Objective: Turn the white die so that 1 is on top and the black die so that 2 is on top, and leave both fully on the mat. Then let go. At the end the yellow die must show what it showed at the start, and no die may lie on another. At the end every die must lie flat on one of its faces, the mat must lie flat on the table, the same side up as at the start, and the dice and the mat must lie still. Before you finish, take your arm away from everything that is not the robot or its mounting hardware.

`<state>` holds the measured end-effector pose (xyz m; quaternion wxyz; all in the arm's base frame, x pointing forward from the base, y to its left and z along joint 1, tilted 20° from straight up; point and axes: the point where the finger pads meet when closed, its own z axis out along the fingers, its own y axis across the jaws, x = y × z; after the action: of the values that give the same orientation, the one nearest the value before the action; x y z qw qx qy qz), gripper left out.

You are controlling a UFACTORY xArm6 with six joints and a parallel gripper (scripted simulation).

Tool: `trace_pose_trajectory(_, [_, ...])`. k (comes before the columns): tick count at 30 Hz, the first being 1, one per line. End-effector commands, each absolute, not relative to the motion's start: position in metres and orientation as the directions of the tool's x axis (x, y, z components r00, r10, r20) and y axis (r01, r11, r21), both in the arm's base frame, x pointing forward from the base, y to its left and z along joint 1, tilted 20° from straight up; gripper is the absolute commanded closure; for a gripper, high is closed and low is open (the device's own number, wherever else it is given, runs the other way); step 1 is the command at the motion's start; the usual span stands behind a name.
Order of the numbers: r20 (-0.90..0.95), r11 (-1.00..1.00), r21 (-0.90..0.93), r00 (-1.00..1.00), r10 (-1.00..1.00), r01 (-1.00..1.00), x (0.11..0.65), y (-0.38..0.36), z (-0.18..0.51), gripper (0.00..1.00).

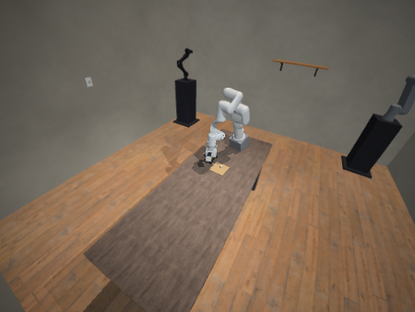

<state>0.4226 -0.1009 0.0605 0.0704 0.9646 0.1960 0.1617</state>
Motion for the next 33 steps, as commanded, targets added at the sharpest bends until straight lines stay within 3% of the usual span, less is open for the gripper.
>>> trace_pose_trajectory(1, [0.287,-0.913,0.201,0.870,0.401,0.355,0.4235,-0.1011,0.0616,0.69])
trace_pose_trajectory(33, [0.287,-0.913,0.201,0.870,0.401,0.355,0.4268,-0.1018,0.0525,0.69])
